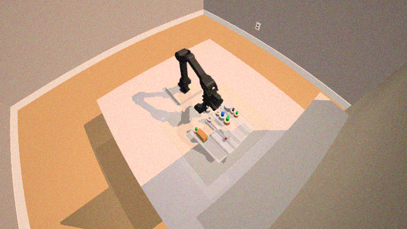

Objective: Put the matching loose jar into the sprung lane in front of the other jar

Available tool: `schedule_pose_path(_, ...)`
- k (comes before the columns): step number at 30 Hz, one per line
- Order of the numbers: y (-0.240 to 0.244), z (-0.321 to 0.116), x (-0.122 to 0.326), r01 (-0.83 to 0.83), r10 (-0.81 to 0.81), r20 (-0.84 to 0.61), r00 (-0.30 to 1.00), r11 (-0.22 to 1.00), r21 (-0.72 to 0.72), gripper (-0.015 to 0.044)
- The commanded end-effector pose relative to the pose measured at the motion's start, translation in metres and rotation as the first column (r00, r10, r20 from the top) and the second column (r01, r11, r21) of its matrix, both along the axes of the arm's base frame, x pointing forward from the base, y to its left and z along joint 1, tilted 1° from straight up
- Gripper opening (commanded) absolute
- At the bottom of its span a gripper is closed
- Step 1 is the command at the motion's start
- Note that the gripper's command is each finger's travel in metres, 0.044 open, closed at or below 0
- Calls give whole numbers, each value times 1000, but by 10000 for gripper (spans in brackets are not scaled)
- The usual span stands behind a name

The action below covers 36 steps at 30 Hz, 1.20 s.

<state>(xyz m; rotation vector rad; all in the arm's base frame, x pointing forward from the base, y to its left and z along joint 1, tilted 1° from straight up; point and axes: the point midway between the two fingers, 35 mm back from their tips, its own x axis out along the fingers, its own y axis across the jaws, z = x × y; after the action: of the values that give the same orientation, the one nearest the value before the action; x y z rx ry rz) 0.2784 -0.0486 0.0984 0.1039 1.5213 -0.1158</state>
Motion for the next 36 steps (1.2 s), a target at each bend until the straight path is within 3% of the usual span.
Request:
schedule_pose_path(1, -18, -7, -2, -16, 16, -8, 1000, 1000, -1, 0)
schedule_pose_path(14, -21, -31, 0, -19, 19, -8, 1000, 1000, -2, 0)
schedule_pose_path(36, -22, -30, 5, -19, 19, -8, 1000, 1000, -2, 0)
